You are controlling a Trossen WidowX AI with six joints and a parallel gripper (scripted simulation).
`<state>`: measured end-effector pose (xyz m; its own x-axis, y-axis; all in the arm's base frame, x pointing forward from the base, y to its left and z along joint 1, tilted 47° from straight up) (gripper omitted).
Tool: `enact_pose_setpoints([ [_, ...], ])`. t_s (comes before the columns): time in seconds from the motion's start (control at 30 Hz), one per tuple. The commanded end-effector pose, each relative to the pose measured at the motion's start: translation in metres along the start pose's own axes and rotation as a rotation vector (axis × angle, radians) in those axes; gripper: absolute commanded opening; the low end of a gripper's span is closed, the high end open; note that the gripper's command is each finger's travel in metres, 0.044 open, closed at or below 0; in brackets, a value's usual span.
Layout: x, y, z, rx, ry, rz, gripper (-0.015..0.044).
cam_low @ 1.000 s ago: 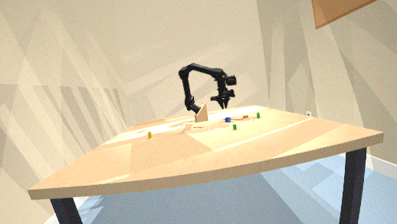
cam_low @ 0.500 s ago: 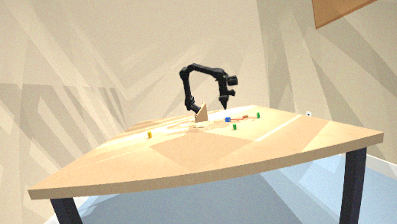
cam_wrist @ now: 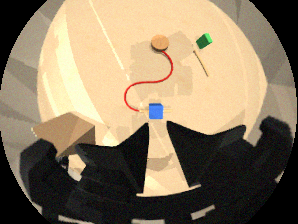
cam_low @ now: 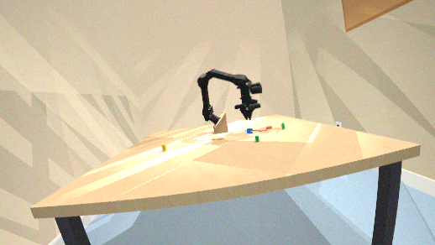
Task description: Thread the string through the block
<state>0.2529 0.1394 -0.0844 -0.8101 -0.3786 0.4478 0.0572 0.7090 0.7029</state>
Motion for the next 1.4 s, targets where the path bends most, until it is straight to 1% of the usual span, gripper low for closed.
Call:
enact_pose_setpoints([
  [0.0, -0.018, 0.003, -0.008, 0.020, 0.819, -0.008, 0.0120],
  [0.43, -0.027, 0.002, -0.013, 0.024, 1.481, 0.001, 0.0120],
  [1.07, -0.027, 0.002, -0.013, 0.024, 1.490, 0.001, 0.0120],
  [1.37, -0.029, -0.010, -0.013, 0.025, 1.490, 0.001, 0.0120],
])
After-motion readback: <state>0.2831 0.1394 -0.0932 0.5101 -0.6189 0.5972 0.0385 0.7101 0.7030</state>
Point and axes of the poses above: the point midway between the two fingers, 35 mm back from their tips, its own y axis back along the fingers, its own x axis across the jaws, z = x × y, the point moved 1 cm from there along y, back along the fingers, and after that the axes turned 15 degrees about y, right-handed, at the moved point
